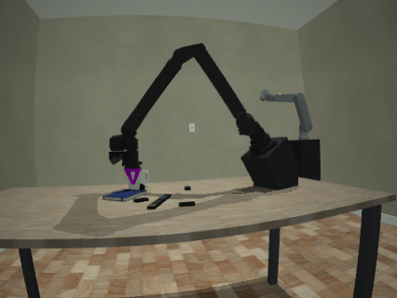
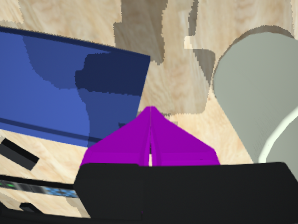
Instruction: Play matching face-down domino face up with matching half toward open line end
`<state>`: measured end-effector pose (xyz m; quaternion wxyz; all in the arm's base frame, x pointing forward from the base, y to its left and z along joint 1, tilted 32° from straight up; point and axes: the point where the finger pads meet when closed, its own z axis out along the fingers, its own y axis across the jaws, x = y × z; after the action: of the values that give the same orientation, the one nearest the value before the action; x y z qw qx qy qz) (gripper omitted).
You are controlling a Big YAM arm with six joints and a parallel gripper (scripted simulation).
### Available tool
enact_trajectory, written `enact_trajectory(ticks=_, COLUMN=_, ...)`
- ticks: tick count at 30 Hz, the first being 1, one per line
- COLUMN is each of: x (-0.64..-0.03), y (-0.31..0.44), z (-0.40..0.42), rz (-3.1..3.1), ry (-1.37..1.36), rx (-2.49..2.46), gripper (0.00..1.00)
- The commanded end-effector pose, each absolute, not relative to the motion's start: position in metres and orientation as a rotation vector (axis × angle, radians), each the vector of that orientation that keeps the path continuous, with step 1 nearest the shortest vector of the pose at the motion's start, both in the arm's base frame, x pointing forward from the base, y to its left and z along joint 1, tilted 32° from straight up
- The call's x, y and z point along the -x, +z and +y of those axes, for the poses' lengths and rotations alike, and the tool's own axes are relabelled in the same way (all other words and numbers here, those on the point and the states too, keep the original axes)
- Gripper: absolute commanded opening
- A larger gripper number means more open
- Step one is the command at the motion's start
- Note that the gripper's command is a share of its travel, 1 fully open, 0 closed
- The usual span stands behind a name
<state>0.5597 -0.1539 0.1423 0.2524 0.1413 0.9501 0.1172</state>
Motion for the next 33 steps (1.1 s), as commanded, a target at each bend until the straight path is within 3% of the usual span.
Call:
enact_trajectory(ticks=1, x=-0.5669, y=0.1511, z=-0.1546, rz=2.558, ry=0.310, rx=-0.383, gripper=0.00)
enact_trajectory(ticks=33, x=-0.5637, y=0.1430, z=-0.1527, rz=2.572, ry=0.316, rx=-0.385, gripper=0.00)
